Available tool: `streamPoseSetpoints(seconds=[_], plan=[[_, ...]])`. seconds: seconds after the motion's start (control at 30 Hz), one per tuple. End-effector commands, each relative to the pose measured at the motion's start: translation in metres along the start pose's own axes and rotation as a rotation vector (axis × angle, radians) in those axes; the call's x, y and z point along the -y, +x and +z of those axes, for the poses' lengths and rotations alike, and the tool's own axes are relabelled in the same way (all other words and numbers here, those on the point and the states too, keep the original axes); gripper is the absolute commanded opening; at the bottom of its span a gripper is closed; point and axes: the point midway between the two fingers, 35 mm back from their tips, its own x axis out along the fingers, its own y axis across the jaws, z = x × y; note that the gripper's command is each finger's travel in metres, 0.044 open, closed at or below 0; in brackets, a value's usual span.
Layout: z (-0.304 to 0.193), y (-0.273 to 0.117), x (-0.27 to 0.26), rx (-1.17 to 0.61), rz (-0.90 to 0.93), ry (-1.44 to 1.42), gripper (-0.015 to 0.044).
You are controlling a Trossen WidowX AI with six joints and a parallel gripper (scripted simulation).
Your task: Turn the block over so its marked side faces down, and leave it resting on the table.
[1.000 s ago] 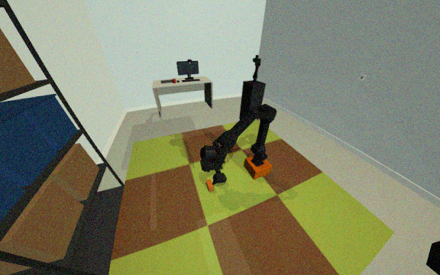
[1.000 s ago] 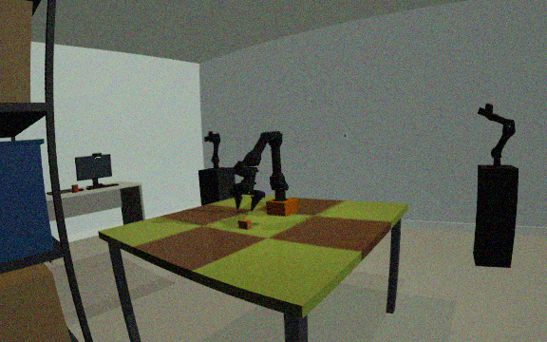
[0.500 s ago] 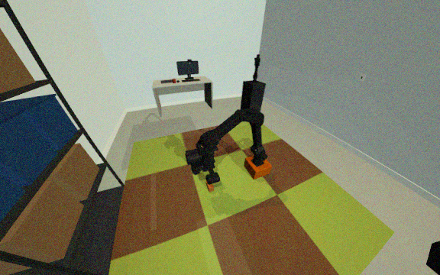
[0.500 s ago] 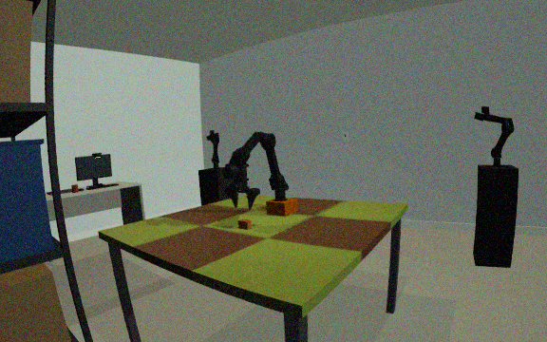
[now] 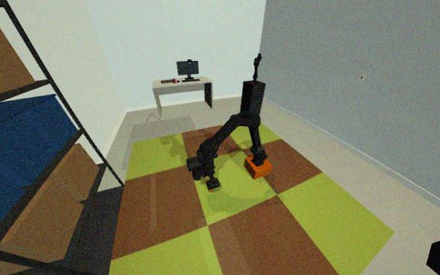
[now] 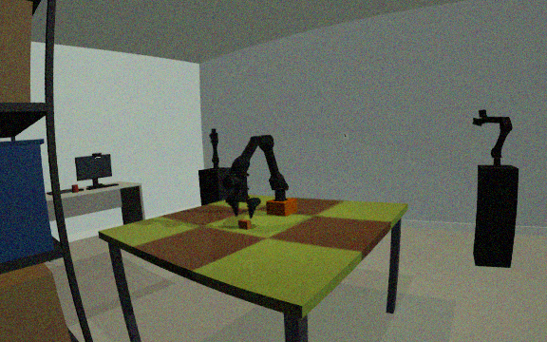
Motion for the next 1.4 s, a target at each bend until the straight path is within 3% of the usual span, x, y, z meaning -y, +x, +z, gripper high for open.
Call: streamPoseSetpoints(seconds=[0.0, 0.57, 0.73, 1.37], plan=[[-0.001, 0.008, 0.000, -0.008, 0.003, -0.004, 0.0440], [-0.002, 0.033, 0.000, -0.008, 0.003, -0.004, 0.0440], [-0.002, 0.033, 0.000, -0.008, 0.003, -0.004, 0.0309], [-0.002, 0.033, 0.000, -0.008, 0.003, -0.004, 0.0182]])
